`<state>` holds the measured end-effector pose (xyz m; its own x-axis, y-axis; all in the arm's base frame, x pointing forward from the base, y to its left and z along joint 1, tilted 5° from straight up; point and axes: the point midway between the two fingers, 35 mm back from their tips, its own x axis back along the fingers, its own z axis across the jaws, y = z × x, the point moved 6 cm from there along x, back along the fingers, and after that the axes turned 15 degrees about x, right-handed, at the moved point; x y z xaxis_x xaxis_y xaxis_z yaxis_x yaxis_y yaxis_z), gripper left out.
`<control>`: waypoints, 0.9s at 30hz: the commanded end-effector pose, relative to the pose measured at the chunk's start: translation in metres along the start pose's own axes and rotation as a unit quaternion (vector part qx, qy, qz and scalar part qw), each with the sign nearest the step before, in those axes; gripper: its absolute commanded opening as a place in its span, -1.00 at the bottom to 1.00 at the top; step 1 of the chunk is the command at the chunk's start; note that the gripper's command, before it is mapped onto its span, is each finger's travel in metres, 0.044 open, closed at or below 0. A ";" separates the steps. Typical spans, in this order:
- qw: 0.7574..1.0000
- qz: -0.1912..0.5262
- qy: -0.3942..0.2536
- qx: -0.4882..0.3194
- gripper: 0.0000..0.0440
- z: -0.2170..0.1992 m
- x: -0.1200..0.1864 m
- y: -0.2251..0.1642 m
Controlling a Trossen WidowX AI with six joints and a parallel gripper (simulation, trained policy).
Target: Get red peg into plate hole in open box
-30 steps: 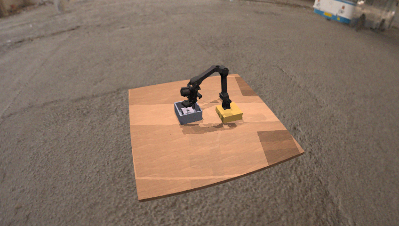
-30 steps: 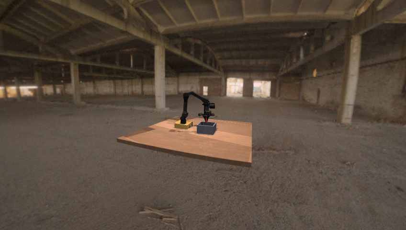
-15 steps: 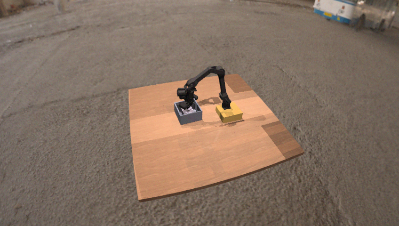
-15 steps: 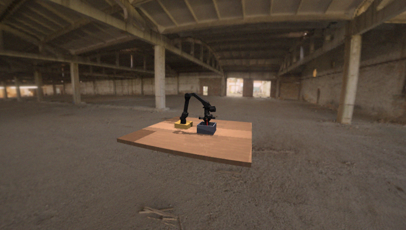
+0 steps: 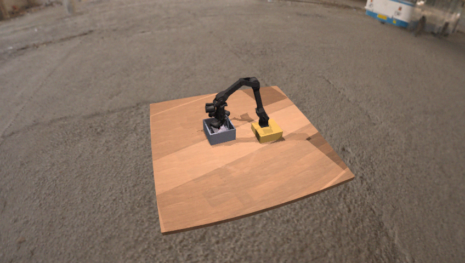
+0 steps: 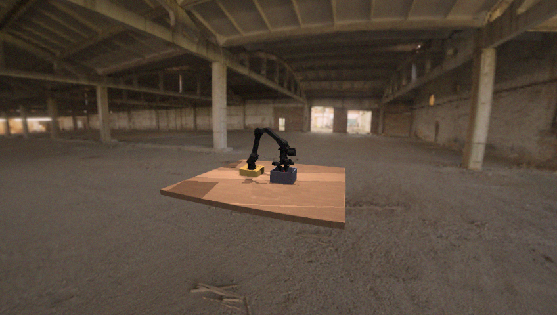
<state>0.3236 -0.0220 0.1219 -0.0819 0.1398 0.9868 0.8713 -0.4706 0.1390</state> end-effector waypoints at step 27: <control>0.993 -0.042 0.104 0.025 1.00 0.036 0.042 0.074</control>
<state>0.3708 -0.0366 0.1432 -0.1059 0.0579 0.9927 0.8829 -0.4538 0.1207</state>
